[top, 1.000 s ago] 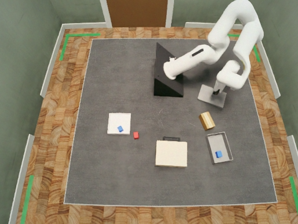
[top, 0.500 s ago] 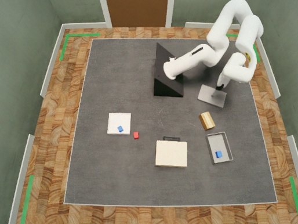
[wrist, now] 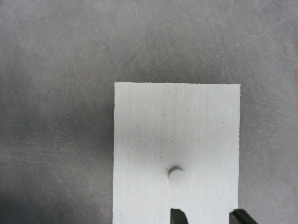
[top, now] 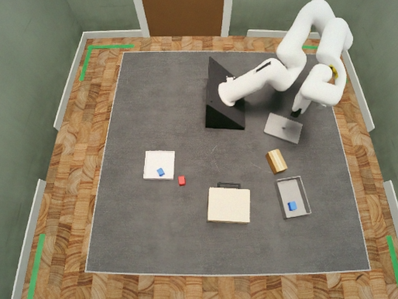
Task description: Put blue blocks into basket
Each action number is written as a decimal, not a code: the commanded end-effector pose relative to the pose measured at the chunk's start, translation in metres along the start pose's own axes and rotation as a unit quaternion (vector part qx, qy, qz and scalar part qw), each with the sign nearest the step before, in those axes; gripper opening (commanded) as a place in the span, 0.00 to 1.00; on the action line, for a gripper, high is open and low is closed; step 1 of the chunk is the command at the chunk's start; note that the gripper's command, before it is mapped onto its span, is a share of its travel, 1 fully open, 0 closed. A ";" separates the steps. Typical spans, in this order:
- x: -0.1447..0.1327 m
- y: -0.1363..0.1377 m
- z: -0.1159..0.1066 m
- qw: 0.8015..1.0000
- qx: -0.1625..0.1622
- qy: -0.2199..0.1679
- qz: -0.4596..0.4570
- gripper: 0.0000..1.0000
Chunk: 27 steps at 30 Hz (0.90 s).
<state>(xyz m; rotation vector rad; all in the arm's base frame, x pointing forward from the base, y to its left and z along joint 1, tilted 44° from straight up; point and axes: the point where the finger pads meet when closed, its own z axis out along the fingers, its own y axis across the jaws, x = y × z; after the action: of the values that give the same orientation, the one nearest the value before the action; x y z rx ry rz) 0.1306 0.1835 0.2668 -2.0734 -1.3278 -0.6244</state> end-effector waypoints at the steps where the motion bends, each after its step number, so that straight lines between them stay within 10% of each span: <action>1: 0.000 0.000 -0.003 1.000 0.000 0.001 -0.001 0.28; 16: 0.003 0.001 -0.005 1.000 0.000 0.001 0.012 0.28; 27: 0.043 0.019 -0.035 0.981 0.003 0.004 0.195 0.28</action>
<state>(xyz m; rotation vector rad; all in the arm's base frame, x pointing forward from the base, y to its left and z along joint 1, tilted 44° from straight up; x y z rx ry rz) 0.1495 0.1810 0.2981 -2.1601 -1.0429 -0.5407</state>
